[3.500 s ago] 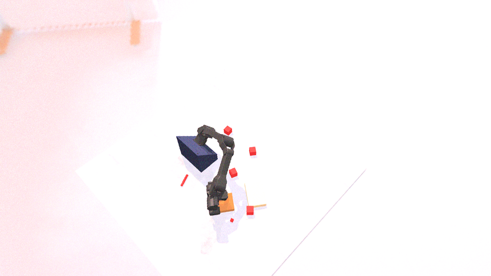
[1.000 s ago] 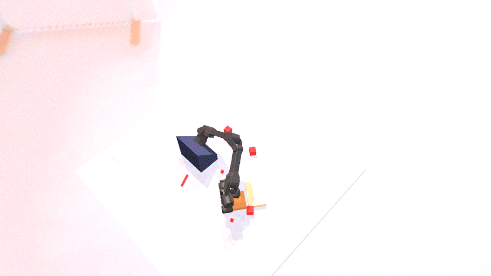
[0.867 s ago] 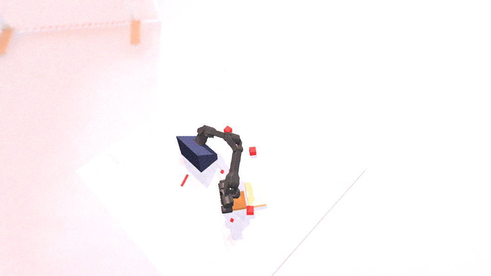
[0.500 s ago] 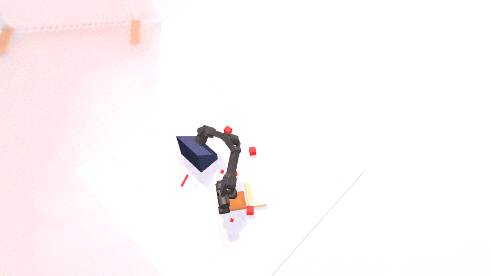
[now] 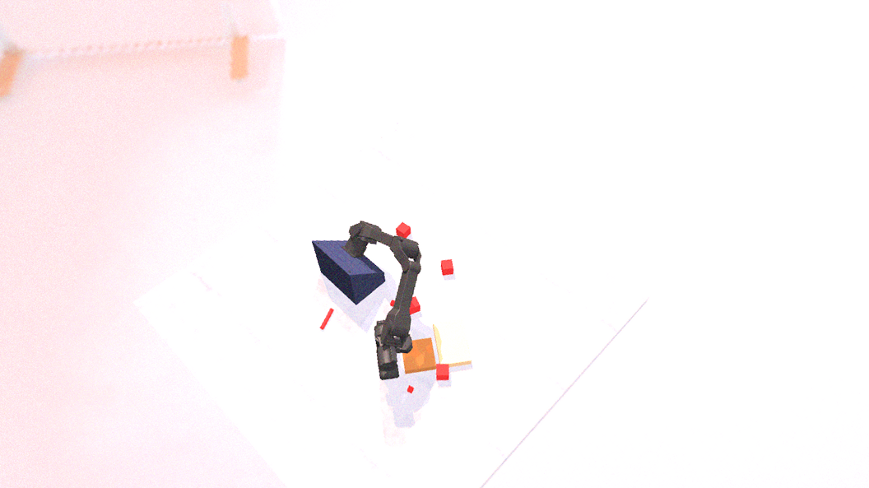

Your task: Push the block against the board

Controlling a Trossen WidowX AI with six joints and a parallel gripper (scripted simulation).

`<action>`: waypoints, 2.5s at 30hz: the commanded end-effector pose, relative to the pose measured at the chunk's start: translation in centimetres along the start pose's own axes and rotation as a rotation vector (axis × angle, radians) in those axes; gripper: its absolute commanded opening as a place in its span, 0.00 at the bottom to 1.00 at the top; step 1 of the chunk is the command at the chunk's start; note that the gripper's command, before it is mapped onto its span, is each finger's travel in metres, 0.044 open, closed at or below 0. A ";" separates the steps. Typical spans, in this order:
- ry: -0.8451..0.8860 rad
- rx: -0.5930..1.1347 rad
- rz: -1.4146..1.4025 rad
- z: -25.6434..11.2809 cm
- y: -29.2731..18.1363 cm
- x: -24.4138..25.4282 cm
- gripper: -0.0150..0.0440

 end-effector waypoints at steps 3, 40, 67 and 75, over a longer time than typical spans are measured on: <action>-0.001 0.002 0.000 -1.2 -0.1 -0.1 0.25; 0.000 0.004 -0.003 0.1 3.0 -0.2 0.25; 0.000 0.004 -0.003 0.1 5.7 -0.6 0.25; 0.000 0.004 -0.003 0.1 6.2 -0.6 0.25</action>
Point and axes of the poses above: the point midway between the two fingers, 35 mm back from their tips, its own z axis out along the fingers, its own x axis across the jaws, y = z × x, the point moved 4 cm from there along -z, back along the fingers, and after that the axes turned 5 degrees about -z, right-handed, at the moved point
